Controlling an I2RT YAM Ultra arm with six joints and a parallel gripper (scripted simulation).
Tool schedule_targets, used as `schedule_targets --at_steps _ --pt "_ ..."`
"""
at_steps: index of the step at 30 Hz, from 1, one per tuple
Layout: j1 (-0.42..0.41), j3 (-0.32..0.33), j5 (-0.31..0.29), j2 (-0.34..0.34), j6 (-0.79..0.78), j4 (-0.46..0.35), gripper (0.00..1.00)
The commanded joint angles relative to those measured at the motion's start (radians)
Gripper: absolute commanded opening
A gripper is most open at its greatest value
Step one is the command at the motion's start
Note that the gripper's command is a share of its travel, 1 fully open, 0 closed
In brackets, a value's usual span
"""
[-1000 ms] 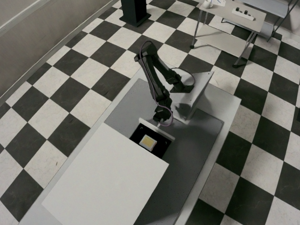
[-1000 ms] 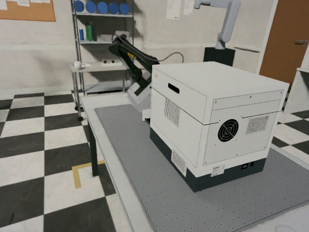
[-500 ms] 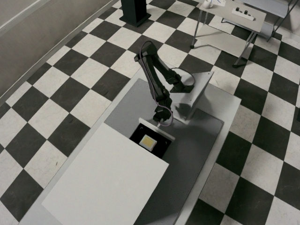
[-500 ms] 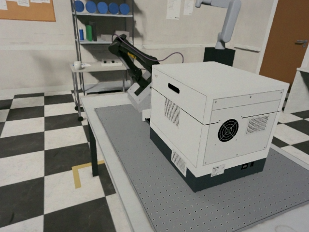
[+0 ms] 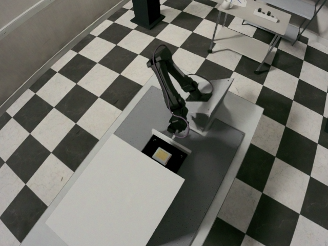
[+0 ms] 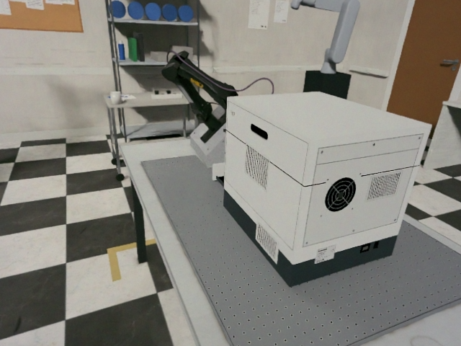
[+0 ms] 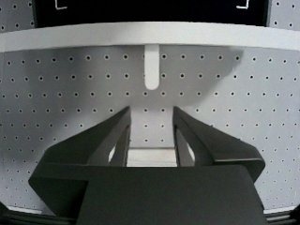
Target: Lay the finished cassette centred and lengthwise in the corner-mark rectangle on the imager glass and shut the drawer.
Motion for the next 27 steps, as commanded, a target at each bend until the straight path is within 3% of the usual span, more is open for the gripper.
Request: schedule_targets --at_steps 1,6,27 --pt "-0.006 -0.021 0.014 -0.024 -0.02 0.031 0.35" --pt "-0.017 -0.029 0.014 0.016 -0.035 0.053 0.35" --pt "-0.085 -0.067 0.017 0.068 -0.133 0.211 0.35"
